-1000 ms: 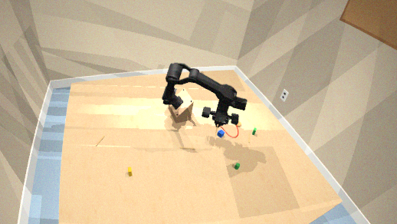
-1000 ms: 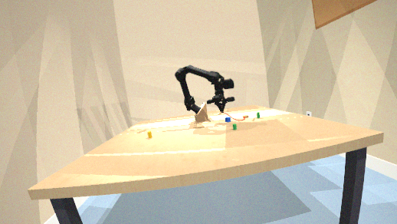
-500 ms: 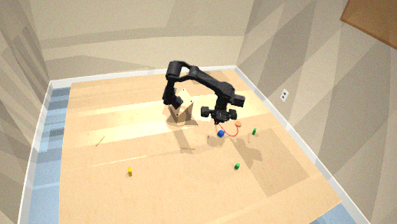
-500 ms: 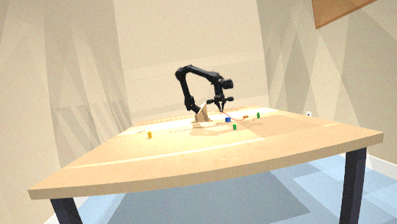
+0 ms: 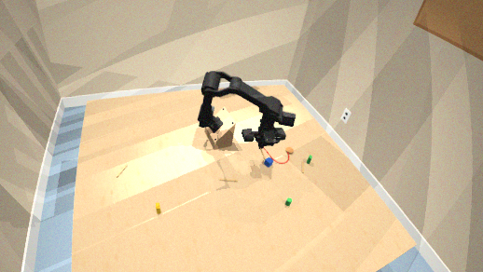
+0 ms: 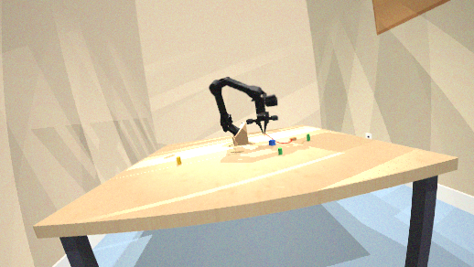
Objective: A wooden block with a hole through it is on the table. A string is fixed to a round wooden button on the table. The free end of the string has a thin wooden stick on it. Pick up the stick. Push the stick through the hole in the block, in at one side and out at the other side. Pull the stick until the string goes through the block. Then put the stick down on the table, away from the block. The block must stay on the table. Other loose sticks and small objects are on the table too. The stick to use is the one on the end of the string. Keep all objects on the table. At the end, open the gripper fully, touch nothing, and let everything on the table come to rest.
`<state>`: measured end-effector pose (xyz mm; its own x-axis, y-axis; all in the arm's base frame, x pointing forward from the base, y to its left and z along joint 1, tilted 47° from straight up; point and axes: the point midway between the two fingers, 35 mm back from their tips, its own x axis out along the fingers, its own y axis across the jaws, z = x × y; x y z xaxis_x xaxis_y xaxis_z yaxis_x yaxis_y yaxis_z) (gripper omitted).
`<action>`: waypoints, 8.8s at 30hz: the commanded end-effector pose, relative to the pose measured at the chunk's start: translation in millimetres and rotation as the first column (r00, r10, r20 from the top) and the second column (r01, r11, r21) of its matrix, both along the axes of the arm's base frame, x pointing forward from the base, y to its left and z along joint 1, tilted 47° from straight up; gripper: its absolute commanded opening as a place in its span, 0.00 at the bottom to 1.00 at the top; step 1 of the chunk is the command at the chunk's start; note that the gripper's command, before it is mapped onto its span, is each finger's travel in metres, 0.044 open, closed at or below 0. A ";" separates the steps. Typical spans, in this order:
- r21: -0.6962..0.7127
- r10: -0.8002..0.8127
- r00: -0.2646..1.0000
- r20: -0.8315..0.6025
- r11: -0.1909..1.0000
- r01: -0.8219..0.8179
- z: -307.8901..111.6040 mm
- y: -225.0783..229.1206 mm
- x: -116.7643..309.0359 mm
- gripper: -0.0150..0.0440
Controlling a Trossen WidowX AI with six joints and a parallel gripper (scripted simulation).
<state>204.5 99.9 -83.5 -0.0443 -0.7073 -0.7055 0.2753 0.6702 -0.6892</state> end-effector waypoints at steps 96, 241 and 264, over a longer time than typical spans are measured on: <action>0.091 0.375 0.842 -0.388 0.925 -0.369 -37.4 -35.5 -38.7 0.25; 0.900 -0.319 -0.844 0.432 0.087 0.427 -11.4 36.8 77.4 0.46; 0.900 -0.320 -0.844 0.431 0.087 0.427 -31.2 18.1 78.6 0.46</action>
<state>283.2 122.1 -110.8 -0.0390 -0.7104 -0.7027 0.2714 -0.6843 0.6768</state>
